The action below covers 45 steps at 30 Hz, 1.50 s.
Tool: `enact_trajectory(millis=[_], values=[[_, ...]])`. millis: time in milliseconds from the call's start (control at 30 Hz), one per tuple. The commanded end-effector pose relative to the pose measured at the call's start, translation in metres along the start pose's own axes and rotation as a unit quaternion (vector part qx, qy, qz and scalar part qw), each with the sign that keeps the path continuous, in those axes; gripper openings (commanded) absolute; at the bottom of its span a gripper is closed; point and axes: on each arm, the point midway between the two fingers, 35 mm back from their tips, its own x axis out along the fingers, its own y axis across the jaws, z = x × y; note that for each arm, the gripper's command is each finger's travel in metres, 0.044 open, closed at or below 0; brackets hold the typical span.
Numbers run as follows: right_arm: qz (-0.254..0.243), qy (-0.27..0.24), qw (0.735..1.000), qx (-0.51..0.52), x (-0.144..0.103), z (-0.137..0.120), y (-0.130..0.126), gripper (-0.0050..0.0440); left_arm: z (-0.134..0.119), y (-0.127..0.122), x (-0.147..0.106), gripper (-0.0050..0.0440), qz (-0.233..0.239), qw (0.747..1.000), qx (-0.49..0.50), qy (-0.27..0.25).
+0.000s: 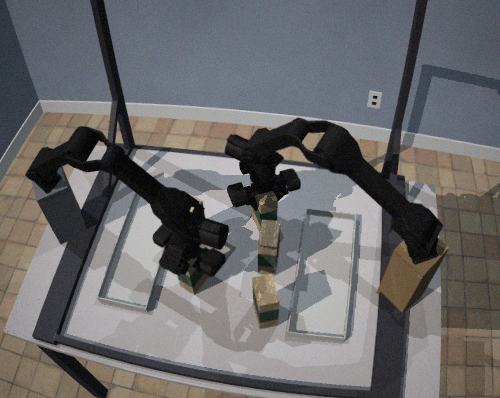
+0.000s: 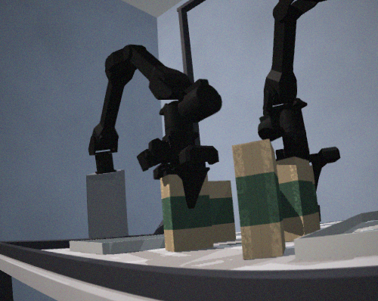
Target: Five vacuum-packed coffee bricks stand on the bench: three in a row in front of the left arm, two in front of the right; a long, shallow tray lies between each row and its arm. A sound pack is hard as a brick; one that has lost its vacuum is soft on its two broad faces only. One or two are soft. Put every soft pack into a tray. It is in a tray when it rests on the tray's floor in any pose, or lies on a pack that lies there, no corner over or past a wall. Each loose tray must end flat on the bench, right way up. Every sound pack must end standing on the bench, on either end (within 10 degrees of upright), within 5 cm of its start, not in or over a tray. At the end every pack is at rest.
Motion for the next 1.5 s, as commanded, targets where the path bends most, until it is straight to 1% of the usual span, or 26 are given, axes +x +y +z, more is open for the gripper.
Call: enact_trajectory(millis=[0,533,567,733,767,1467], values=[[0.013,0.004,1.000,0.000,-0.0095,-0.0001,0.0069,0.0103,0.0046,0.0058,-0.0091,0.0108,0.008,1.000,-0.002,-0.012],[0.013,0.004,1.000,0.000,-0.0095,-0.0001,0.0069,0.0103,0.0046,0.0058,-0.0091,0.0108,0.008,1.000,-0.002,-0.012],[0.013,0.004,1.000,0.000,-0.0095,-0.0001,0.0069,0.0353,0.0046,0.0058,-0.0091,0.0108,0.008,1.000,-0.002,-0.012],[0.013,0.004,1.000,0.000,-0.0095,-0.0001,0.0069,0.0353,0.0046,0.0058,-0.0091,0.0108,0.008,1.000,-0.002,-0.012],[0.013,0.004,1.000,0.000,-0.0095,-0.0001,0.0069,0.0353,0.0046,0.0058,-0.0091,0.0358,0.008,1.000,-0.002,-0.012],[0.013,0.004,1.000,0.000,-0.0095,-0.0001,0.0069,0.0353,0.0046,0.0058,-0.0091,0.0358,0.008,1.000,-0.002,-0.012]])
